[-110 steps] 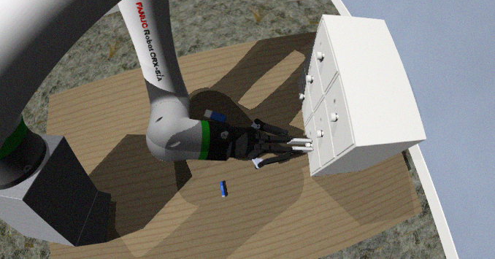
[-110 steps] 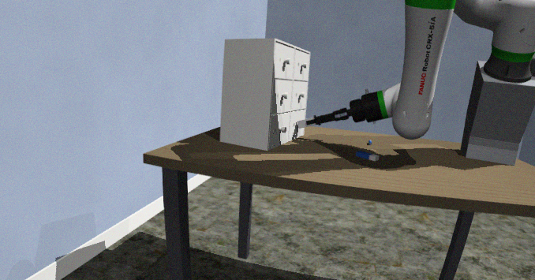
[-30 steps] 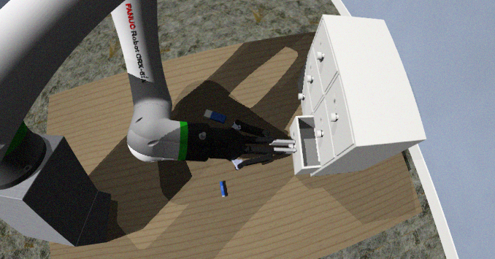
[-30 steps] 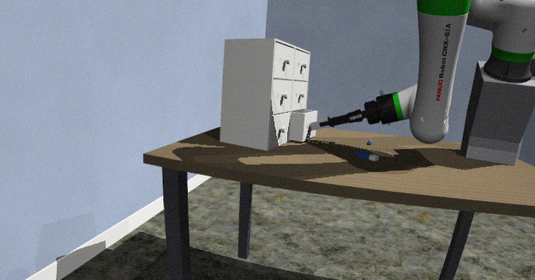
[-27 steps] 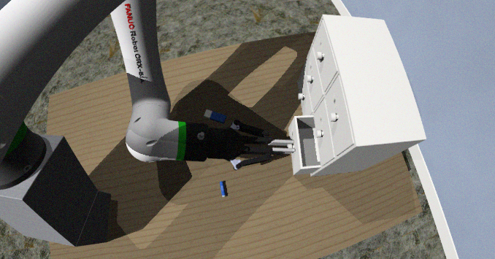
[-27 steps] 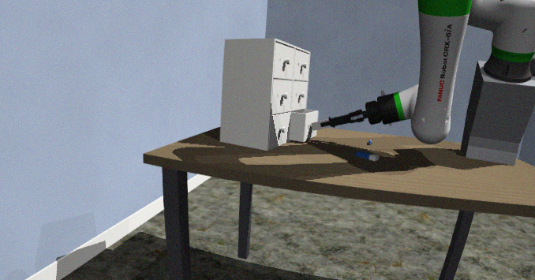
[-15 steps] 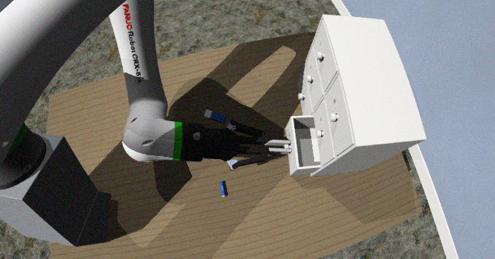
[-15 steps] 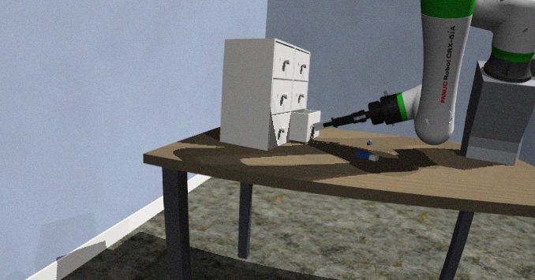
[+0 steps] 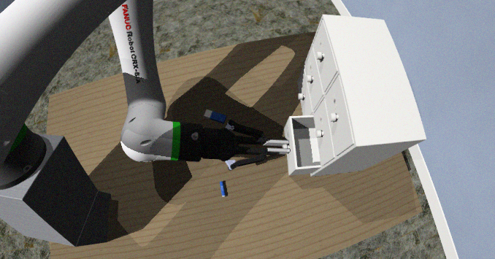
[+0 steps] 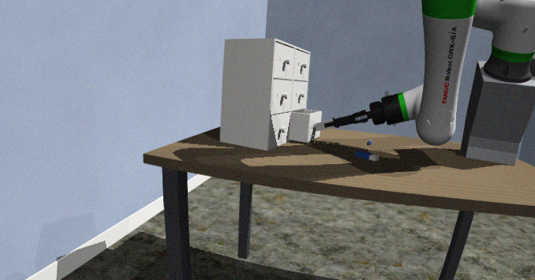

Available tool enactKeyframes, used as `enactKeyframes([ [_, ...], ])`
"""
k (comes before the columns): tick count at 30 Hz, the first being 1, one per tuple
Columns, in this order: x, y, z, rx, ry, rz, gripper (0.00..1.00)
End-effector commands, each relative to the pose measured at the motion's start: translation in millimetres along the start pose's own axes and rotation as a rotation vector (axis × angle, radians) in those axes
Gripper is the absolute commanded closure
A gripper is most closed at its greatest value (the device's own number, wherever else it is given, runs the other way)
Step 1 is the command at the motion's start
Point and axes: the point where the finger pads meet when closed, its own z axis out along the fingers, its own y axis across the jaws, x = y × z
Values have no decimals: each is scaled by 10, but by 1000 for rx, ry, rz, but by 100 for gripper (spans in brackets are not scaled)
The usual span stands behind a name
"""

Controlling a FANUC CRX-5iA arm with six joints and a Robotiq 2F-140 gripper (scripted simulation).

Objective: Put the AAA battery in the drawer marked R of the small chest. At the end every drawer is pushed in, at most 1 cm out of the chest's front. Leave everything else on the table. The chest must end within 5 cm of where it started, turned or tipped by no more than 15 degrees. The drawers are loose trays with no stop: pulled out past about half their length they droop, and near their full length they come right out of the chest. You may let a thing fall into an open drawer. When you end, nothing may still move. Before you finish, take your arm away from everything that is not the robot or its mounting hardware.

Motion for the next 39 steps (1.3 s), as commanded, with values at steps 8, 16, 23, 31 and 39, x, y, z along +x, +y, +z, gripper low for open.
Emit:
enactKeyframes([
  [8,-2,-1,-1,0,0,0,92],
  [16,-2,-1,-1,0,0,0,87],
  [23,-2,-1,-1,0,0,0,80],
  [31,1,-1,-7,0,0,0,80],
  [39,104,-1,-290,0,0,0,80],
])
